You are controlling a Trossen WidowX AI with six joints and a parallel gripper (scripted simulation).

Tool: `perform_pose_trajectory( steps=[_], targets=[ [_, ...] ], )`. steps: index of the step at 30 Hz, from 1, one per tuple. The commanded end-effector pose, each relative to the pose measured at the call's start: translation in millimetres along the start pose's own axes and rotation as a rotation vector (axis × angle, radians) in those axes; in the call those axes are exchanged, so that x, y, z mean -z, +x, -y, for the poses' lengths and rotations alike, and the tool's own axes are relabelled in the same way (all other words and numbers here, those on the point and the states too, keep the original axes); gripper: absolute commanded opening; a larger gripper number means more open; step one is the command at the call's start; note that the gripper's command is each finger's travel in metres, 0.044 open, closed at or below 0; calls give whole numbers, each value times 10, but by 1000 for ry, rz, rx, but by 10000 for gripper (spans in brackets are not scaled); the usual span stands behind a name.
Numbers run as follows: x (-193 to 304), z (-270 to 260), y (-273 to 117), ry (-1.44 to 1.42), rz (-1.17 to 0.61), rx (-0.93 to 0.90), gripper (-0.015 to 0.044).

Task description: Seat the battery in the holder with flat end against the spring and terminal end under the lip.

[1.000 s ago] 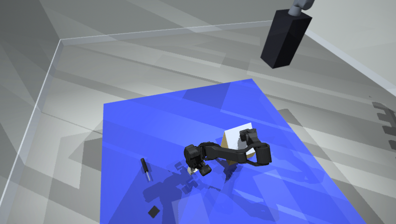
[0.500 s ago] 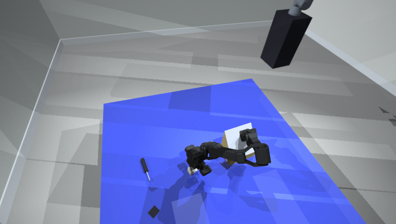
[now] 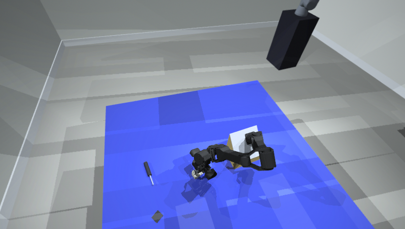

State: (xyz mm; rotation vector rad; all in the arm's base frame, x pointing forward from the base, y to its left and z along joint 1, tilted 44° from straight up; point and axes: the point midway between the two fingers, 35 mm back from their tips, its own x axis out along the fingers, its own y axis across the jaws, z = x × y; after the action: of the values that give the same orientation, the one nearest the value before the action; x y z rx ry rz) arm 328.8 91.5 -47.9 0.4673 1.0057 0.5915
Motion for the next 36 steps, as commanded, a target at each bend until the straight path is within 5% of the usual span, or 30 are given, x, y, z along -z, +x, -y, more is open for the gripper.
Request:
perform_pose_trajectory(
  steps=[1,36],
  targets=[
    [30,-1,18,7,20,6,80],
    [238,-49,-25,19,84,14,80]
  ],
)
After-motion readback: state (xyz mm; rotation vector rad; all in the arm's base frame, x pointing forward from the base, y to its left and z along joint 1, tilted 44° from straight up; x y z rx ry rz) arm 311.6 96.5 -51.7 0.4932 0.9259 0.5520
